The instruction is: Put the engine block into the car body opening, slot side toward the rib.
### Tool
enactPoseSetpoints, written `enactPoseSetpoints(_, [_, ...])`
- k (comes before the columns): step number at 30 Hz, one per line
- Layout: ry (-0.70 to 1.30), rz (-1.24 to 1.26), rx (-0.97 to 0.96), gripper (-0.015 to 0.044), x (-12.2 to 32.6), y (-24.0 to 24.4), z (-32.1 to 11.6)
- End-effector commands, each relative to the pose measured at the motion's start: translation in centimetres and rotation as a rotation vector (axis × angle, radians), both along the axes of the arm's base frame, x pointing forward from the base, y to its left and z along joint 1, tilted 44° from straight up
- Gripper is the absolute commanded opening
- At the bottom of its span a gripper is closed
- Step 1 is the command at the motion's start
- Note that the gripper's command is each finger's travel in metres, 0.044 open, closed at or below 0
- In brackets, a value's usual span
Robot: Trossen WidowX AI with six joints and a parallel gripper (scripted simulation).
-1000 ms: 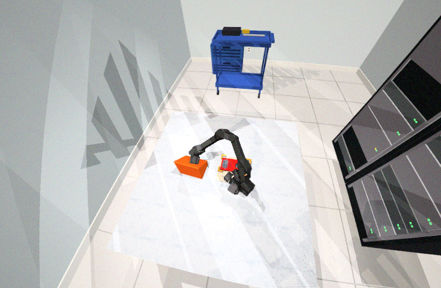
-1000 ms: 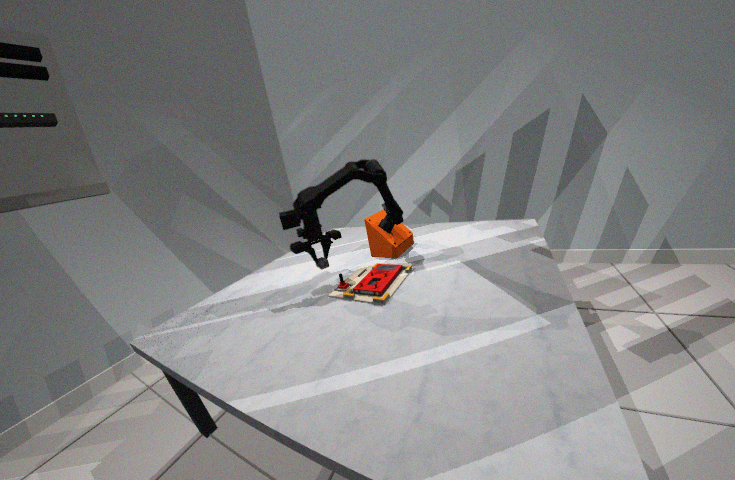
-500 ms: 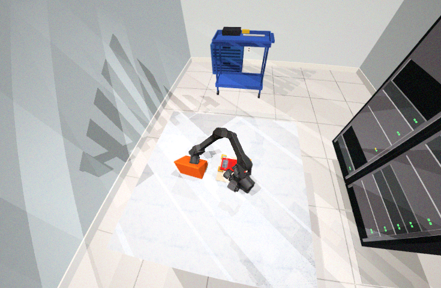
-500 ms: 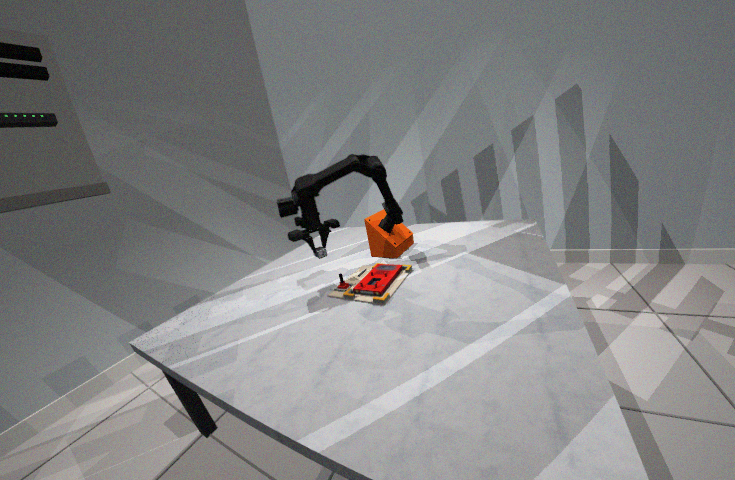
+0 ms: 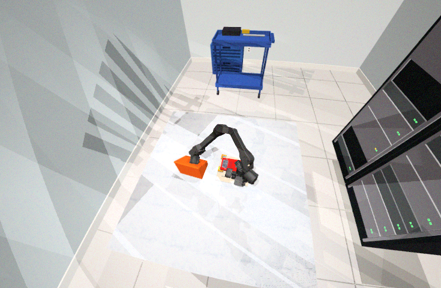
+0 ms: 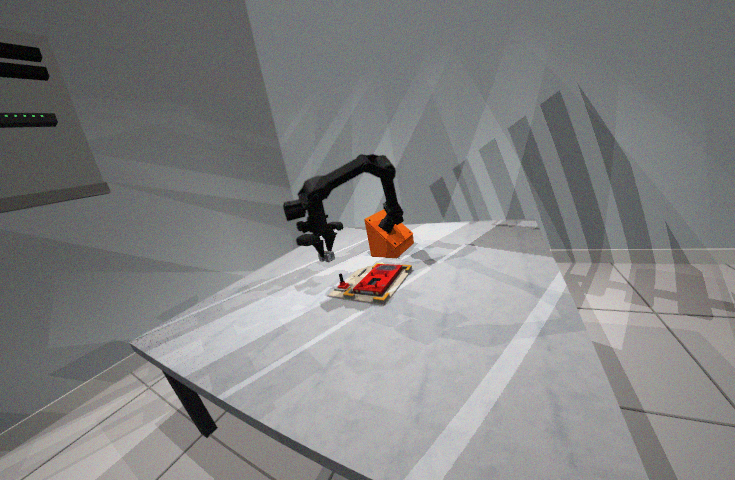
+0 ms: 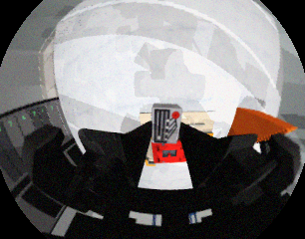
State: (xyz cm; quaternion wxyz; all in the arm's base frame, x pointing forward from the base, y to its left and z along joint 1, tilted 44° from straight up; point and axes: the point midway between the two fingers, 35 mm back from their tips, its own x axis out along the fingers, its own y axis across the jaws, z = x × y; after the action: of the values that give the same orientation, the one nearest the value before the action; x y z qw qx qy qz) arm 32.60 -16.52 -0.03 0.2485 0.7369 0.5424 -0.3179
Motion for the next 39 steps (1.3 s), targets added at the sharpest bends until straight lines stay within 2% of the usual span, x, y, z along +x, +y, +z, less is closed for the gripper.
enactPoseSetpoints(1, [-0.081,0.090,-0.029,0.0000,0.5,1.3,0.7])
enactPoseSetpoints(39, [-0.801,0.908,-0.260,0.0000,2.0,12.6,5.4])
